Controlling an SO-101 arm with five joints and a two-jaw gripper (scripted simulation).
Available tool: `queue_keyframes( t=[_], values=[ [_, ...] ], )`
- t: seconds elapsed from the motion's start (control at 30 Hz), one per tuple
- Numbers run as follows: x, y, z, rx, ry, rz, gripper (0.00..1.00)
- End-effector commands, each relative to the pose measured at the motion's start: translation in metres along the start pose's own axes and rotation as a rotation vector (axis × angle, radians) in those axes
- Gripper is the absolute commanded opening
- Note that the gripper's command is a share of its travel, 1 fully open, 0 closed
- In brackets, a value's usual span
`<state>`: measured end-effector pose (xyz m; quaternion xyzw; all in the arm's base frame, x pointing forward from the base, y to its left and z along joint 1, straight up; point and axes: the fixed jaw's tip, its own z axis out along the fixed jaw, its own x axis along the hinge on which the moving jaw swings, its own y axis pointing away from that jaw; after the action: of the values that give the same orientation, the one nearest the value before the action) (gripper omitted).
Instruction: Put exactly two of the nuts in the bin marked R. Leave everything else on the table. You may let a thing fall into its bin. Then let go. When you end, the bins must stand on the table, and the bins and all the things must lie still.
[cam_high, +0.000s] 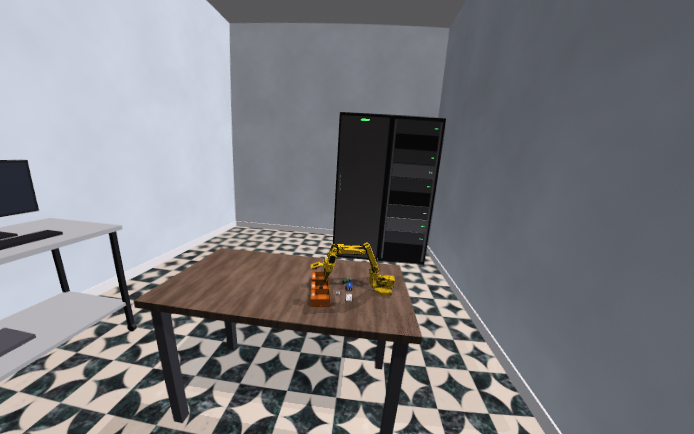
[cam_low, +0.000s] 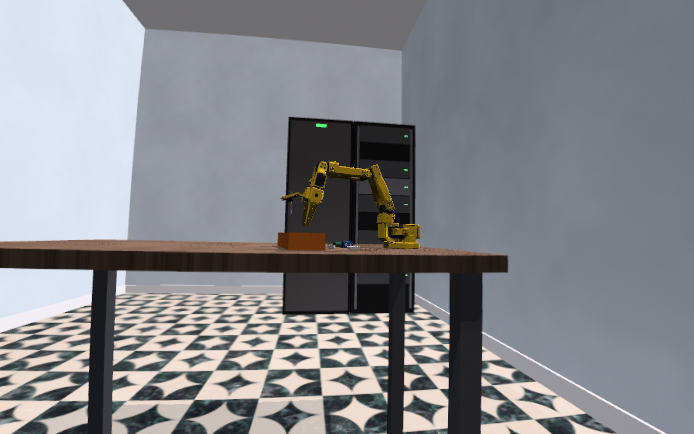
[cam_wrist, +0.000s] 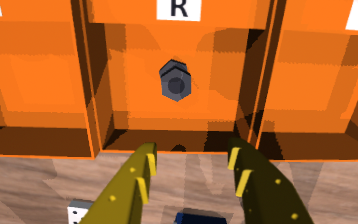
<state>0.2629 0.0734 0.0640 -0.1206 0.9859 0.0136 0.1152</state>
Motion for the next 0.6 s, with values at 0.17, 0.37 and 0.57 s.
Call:
queue_keyframes(
  t=[0.17, 0.37, 0.57],
  values=[
    [-0.011, 0.002, -0.018, -0.003, -0.084, 0.003, 0.17],
    [-0.006, -0.003, -0.024, 0.002, -0.081, 0.016, 0.17],
    [0.017, -0.021, -0.048, 0.022, -0.068, 0.077, 0.17]
  ],
)
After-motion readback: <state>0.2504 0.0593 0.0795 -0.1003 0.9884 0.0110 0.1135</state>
